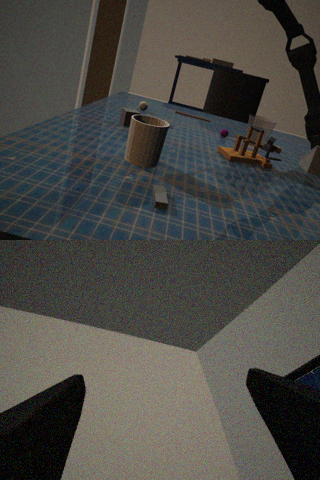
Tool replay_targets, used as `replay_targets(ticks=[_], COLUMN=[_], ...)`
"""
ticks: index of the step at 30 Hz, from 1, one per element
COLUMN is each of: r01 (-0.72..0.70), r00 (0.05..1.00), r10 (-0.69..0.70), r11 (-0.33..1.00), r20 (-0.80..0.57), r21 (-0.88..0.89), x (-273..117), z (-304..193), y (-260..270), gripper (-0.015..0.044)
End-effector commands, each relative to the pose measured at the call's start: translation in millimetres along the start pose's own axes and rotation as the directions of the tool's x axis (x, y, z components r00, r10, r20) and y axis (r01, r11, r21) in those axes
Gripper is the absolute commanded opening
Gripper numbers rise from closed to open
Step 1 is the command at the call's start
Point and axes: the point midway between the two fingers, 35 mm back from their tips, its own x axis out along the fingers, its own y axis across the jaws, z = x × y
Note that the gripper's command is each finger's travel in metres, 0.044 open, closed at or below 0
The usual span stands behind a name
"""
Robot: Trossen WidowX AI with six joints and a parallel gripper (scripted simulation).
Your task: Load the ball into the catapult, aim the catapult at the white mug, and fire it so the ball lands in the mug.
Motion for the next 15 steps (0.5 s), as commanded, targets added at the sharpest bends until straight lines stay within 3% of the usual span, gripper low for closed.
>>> replay_targets(ticks=[1,15], r01=[0.035,0.198], r00=[0.998,0.942], r10=[-0.038,-0.248], r11=[0.998,0.954], r20=[0.054,0.226], r21=[0.048,0.224], x=[-3,-20], z=[5,18], y=[-21,-95], gripper=[0.0440,0.0440])
